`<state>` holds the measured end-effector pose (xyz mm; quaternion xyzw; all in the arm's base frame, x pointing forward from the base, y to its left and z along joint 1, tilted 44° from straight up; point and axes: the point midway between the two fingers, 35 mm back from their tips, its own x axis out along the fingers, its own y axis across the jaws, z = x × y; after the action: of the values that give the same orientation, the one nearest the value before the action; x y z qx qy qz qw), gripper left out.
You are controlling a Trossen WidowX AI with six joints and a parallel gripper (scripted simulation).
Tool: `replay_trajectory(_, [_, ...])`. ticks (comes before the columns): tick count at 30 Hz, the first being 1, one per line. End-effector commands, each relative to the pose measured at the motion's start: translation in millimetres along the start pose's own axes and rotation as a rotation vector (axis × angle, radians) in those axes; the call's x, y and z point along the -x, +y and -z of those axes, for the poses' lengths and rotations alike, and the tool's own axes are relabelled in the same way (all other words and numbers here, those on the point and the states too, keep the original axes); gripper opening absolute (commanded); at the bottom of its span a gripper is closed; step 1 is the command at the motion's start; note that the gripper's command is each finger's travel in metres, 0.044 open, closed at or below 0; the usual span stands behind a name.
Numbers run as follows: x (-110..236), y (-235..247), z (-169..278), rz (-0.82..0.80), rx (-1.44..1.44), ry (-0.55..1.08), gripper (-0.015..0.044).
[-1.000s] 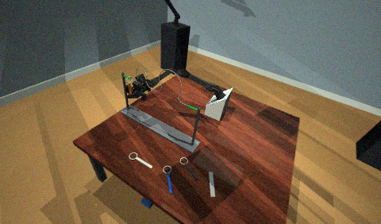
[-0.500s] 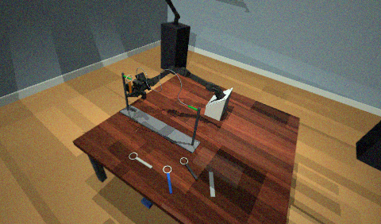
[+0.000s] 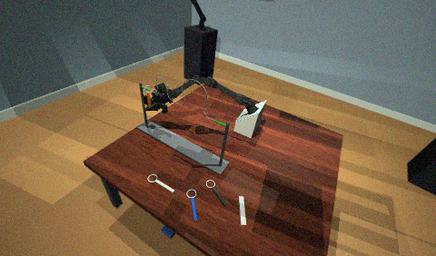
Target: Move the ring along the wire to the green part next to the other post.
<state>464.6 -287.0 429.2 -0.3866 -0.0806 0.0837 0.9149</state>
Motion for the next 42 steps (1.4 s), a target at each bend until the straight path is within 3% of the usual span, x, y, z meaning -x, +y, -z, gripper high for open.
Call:
replay_trajectory(1, [2.4, 0.4, -0.2, 0.004, -0.001, 0.021, -0.015])
replay_trajectory(24, [51.3, 24.4, -9.9, -0.002, -0.012, 0.424, -0.015])
replay_trajectory(42, [62.8, 55.2, -15.4, -0.035, -0.125, 0.524, -0.015])
